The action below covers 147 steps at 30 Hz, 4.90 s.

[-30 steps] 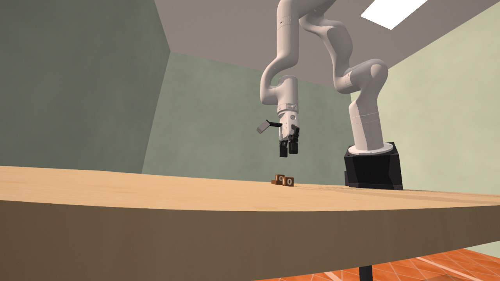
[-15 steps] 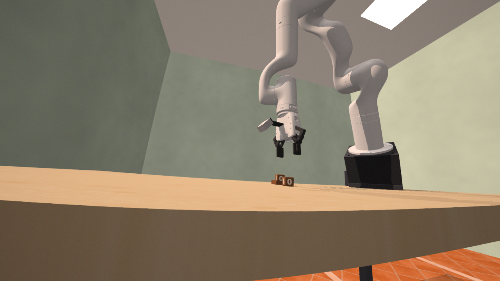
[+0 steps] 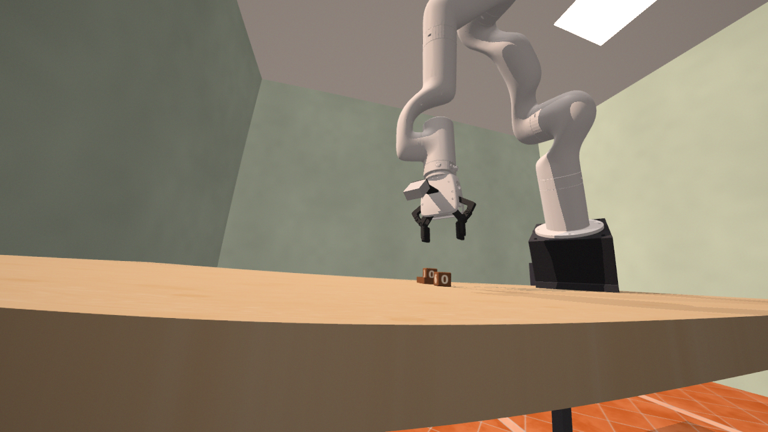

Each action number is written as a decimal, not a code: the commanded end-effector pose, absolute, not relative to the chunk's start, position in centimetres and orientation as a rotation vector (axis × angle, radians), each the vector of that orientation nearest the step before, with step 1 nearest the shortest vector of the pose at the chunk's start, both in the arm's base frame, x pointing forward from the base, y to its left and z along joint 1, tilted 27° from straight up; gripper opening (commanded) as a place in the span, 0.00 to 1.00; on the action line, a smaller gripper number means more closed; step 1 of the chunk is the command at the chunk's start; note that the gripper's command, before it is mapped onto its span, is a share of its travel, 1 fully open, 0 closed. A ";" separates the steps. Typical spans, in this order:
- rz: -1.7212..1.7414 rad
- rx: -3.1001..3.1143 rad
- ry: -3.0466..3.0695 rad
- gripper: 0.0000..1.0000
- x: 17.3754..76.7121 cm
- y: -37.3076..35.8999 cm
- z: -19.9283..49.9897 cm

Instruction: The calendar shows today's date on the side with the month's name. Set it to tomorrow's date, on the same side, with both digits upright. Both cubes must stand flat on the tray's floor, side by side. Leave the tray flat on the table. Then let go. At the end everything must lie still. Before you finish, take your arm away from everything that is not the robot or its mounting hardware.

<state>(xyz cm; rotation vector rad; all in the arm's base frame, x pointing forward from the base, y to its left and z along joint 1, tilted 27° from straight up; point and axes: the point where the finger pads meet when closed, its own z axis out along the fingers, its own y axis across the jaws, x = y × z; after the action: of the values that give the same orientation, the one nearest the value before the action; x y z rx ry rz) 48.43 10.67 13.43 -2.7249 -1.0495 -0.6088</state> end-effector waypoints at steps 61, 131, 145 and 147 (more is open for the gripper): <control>-0.737 -2.221 -2.154 0.49 48.7 10.8 13.1; -0.738 -2.221 -2.154 0.49 50.4 12.3 8.3; -0.738 -2.221 -2.154 0.49 50.4 12.3 8.3; -0.738 -2.221 -2.154 0.49 50.4 12.3 8.3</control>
<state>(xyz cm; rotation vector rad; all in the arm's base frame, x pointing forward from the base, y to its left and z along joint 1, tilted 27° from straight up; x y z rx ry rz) 50.37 12.33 8.23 -2.2207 -2.1540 -0.7366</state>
